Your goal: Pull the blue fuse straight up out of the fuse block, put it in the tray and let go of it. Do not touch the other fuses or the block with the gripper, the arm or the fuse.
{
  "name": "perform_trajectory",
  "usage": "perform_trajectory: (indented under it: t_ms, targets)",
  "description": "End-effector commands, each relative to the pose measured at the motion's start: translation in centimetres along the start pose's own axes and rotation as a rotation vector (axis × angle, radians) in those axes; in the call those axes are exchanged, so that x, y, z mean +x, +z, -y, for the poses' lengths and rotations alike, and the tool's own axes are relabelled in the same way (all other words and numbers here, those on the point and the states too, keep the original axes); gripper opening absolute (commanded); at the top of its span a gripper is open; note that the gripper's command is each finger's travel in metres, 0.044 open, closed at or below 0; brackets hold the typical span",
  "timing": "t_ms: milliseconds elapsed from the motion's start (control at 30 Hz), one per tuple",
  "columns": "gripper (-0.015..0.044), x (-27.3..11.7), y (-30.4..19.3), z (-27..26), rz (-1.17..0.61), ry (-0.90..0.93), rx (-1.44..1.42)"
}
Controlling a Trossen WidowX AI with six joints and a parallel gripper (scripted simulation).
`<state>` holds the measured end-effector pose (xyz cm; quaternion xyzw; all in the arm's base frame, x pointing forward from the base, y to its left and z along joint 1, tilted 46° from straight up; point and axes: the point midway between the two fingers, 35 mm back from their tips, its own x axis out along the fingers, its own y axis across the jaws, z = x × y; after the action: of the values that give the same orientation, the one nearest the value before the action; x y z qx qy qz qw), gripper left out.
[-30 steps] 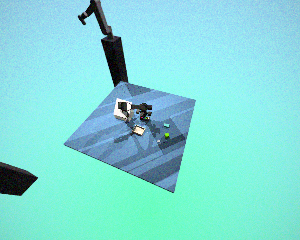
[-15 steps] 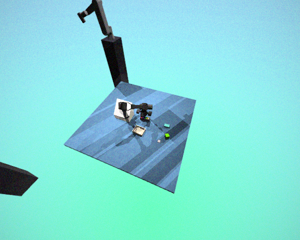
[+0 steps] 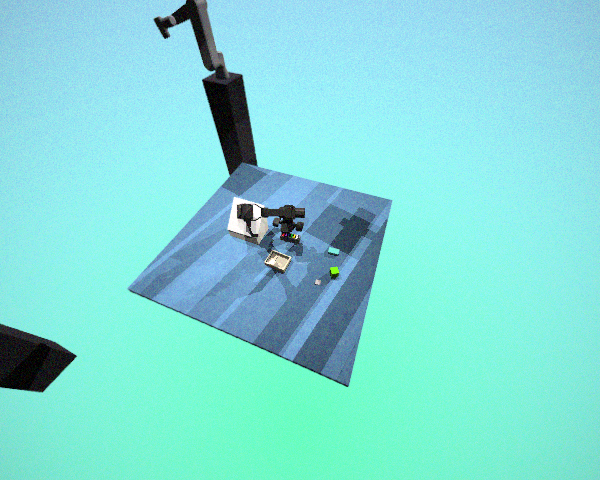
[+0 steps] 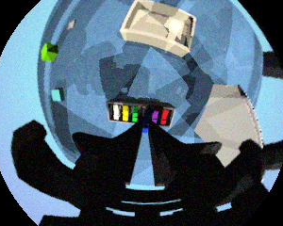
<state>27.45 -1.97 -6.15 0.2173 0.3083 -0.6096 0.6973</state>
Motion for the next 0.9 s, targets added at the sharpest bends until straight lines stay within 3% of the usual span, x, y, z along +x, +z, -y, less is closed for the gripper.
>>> perform_trajectory:
  t_ms: [0, 867]
  targets:
    - [0.0000, -0.3, -0.1, 0.0, -0.003, 0.002, 0.004]
    - [0.0000, -2.9, -0.1, 0.0, -0.003, 0.002, 0.004]
